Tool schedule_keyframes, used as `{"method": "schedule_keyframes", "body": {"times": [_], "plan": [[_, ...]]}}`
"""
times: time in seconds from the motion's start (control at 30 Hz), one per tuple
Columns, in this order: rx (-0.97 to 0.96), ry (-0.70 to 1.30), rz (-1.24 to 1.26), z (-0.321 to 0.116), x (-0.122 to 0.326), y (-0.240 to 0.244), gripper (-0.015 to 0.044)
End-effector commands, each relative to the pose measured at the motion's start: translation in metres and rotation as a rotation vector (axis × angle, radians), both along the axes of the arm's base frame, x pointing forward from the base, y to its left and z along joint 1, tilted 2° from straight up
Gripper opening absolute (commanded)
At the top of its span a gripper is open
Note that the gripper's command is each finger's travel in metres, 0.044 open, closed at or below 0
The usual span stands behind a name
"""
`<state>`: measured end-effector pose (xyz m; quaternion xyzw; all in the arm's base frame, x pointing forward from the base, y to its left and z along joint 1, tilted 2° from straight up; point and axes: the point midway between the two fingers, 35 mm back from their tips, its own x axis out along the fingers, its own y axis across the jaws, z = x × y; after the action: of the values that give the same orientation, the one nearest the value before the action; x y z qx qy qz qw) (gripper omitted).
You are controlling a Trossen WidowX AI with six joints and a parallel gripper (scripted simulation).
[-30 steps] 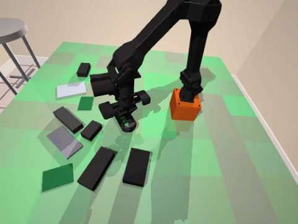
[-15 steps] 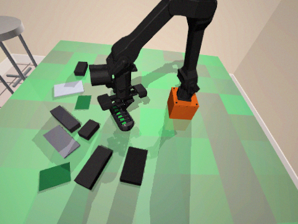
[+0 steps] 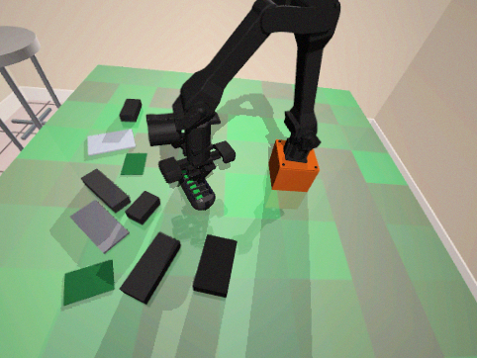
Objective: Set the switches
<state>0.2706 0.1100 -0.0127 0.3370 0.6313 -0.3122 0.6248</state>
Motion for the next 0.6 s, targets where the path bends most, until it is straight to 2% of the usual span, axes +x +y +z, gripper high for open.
{"method": "schedule_keyframes", "body": {"times": [0.0, 0.57], "plan": [[-0.002, -0.001, 0.005, -0.0071, -0.0007, -0.0003, 0.0000], [-0.001, 0.002, 0.001, -0.0119, -0.0011, -0.0002, 0.0000]]}}
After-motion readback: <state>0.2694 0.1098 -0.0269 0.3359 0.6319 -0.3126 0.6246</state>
